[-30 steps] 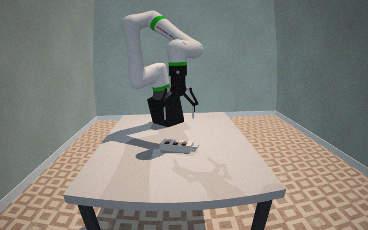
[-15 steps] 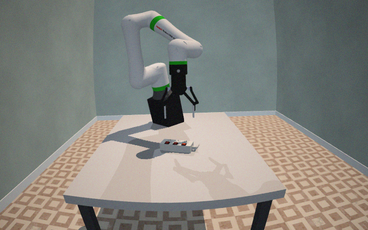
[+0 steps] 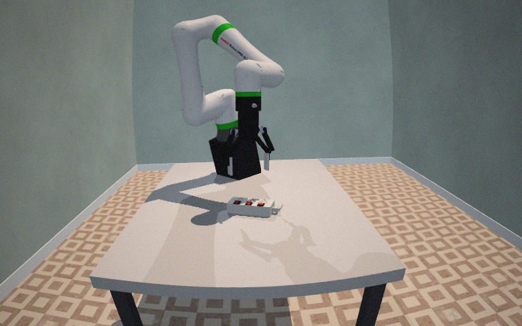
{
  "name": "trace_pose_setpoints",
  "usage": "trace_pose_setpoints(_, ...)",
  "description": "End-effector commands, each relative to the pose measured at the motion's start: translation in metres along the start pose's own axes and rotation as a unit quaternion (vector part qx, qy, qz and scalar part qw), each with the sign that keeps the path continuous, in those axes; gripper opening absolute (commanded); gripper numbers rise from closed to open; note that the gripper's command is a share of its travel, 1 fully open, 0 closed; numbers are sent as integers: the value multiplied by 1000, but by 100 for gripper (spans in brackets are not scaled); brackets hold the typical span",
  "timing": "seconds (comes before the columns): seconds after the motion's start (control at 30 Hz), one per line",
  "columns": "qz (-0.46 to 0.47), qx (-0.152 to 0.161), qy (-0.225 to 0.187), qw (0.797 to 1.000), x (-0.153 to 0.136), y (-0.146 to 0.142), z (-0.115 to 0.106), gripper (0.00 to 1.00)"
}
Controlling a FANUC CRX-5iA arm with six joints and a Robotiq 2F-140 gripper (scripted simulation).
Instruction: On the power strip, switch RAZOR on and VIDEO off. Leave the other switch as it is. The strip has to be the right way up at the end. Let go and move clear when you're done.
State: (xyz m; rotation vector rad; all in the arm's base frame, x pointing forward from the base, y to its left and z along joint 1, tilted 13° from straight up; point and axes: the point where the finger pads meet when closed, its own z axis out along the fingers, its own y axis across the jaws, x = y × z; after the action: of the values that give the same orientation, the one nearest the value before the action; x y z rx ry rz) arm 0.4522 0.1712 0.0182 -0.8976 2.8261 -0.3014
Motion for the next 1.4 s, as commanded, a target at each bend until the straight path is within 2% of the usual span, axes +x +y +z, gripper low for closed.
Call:
trace_pose_setpoints(0.0, -139, -8, 0, 990, 2, -23, 17, 100)
trace_pose_setpoints(0.13, -238, -3, -1, 971, 5, -38, 29, 100)
trace_pose_setpoints(0.3, -358, -5, -1, 934, 6, -44, 33, 100)
trace_pose_setpoints(0.37, -358, -5, -1, 934, 6, -44, 33, 100)
trace_pose_setpoints(0.4, -400, -12, -2, 916, 6, -44, 34, 100)
trace_pose_setpoints(0.43, -400, -12, -2, 916, 6, -44, 34, 0)
trace_pose_setpoints(1.37, -400, -12, -2, 916, 6, -44, 34, 0)
